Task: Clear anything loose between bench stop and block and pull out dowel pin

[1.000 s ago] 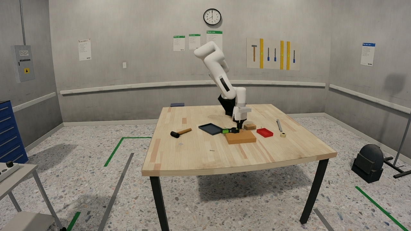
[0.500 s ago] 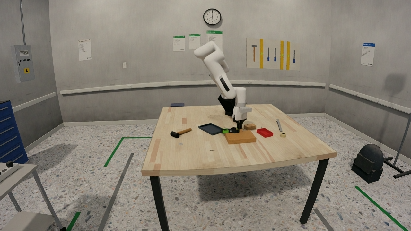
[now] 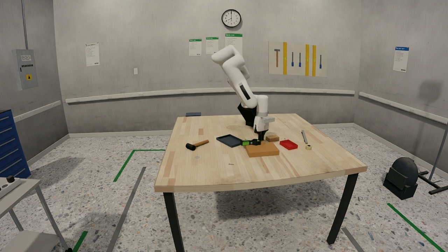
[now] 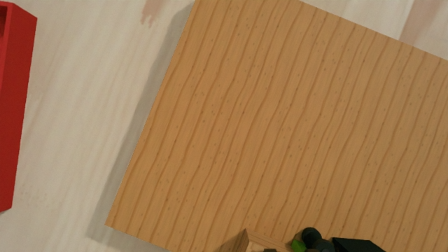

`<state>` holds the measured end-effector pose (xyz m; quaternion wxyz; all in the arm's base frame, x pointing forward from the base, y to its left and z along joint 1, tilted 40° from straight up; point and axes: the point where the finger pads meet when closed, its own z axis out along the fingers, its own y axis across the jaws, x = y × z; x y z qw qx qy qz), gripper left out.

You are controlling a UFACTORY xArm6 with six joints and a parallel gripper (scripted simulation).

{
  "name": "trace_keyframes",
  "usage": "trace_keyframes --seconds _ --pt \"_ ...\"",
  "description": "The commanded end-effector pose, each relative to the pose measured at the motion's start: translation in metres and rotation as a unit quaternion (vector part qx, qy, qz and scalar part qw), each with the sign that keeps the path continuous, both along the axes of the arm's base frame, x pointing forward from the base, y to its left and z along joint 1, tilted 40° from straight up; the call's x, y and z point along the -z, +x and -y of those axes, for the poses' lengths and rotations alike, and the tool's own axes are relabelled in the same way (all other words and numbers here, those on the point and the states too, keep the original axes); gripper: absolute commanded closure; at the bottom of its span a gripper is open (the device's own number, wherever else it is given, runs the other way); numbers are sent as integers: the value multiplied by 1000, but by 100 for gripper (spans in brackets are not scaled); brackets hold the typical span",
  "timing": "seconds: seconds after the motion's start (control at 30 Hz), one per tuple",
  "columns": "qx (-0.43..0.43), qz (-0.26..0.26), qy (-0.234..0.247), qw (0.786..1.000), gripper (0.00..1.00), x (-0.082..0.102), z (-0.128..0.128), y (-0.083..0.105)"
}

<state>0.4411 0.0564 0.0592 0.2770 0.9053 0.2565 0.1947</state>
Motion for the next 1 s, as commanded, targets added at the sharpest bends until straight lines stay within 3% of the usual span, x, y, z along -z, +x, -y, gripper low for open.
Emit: trace_keyframes --seconds 0.0,0.97 --pt "-14 -6 -8 1000 100 -1 -1 1" --pt "-81 -41 -51 995 100 -1 -1 0"
